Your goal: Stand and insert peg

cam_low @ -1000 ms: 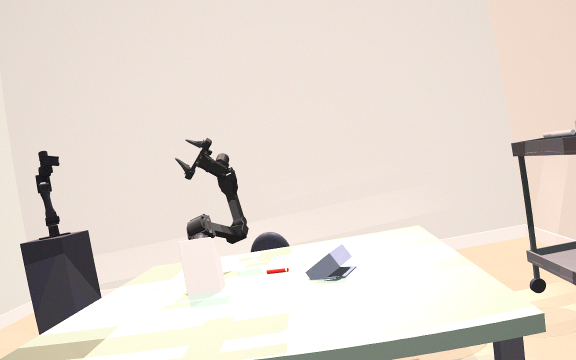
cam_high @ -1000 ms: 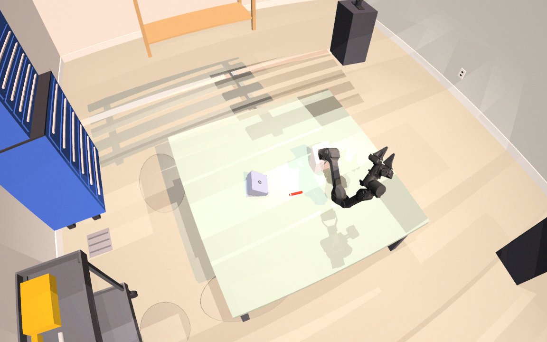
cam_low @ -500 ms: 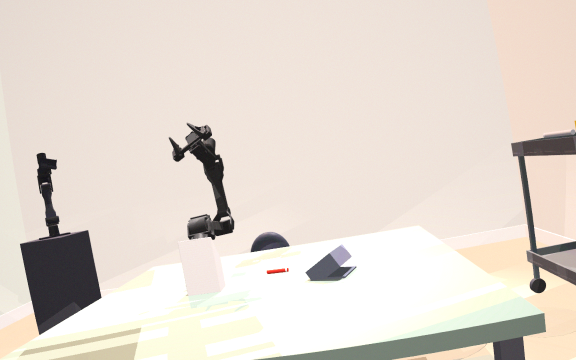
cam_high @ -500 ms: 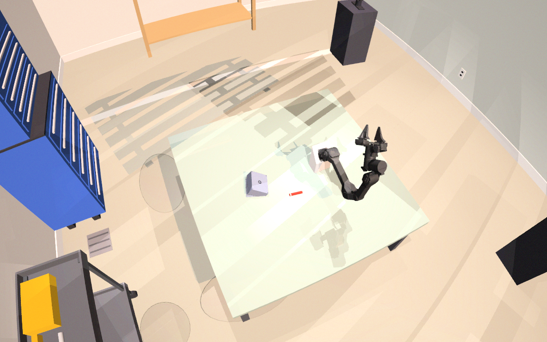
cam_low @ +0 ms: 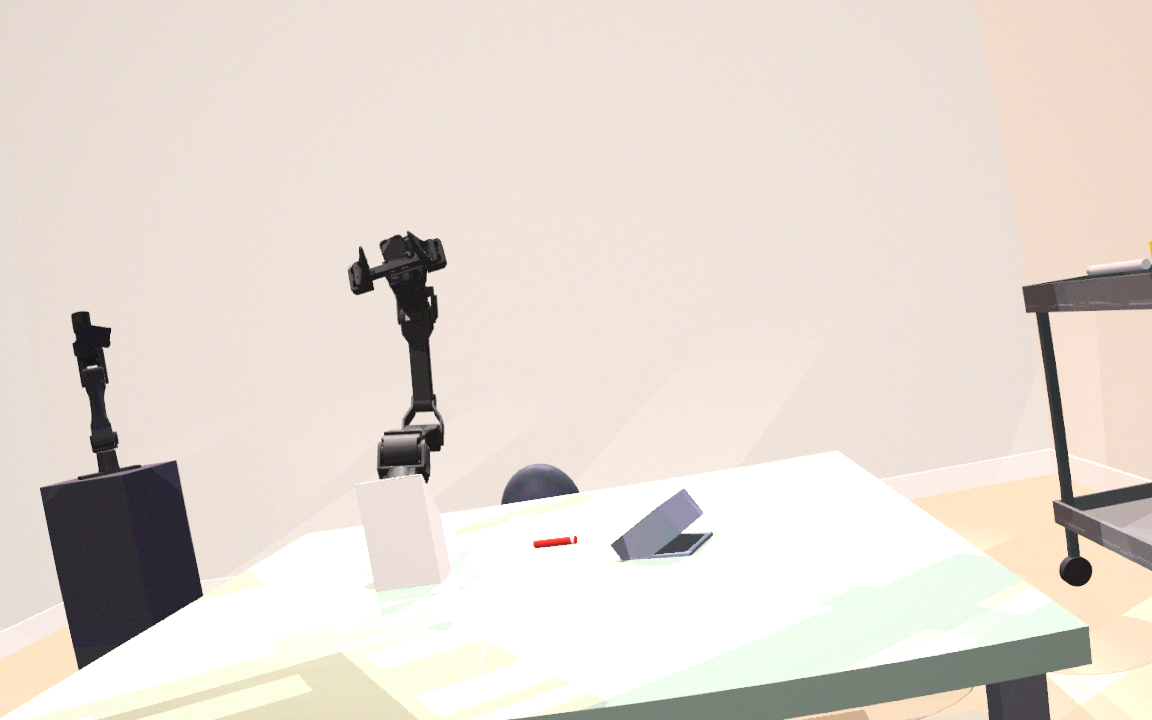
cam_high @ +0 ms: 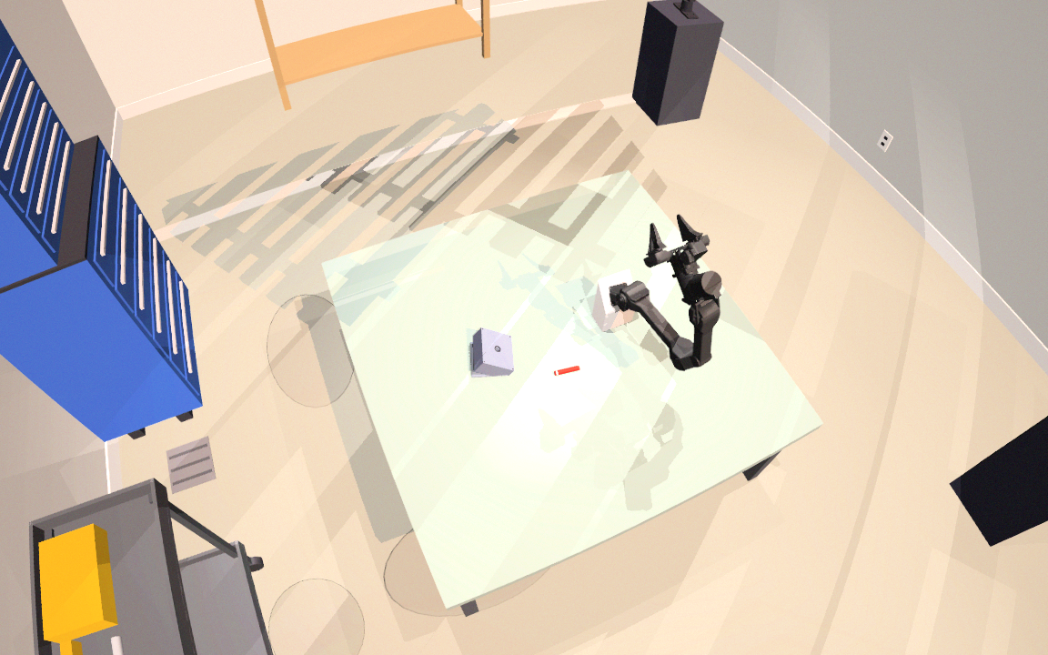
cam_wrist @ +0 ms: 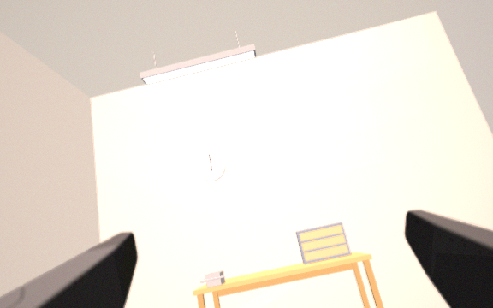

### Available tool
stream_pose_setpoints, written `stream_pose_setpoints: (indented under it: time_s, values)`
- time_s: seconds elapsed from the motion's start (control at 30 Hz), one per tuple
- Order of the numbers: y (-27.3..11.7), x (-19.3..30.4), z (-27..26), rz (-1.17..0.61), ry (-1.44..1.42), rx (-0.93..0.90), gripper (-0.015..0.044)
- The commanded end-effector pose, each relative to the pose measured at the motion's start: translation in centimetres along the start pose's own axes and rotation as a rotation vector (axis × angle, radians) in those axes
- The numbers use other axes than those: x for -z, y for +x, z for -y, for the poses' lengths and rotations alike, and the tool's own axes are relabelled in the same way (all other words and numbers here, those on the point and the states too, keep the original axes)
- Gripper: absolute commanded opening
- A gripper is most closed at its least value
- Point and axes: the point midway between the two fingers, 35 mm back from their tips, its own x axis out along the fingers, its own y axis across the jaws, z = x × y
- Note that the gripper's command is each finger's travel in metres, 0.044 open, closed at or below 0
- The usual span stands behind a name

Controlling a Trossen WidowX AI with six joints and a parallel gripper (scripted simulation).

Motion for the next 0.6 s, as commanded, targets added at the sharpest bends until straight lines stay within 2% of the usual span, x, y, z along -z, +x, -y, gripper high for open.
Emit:
stream_pose_setpoints:
  time_s: [0.0,0.3,0.57]
  values:
    - [1.5,1.8,-2.3,-0.076,-0.048,-0.095,0.044]
    - [3.9,6.6,-7.8,-0.264,-0.143,-0.316,0.044]
    - [4.3,11.7,-12.7,-0.443,-0.227,-0.506,0.044]
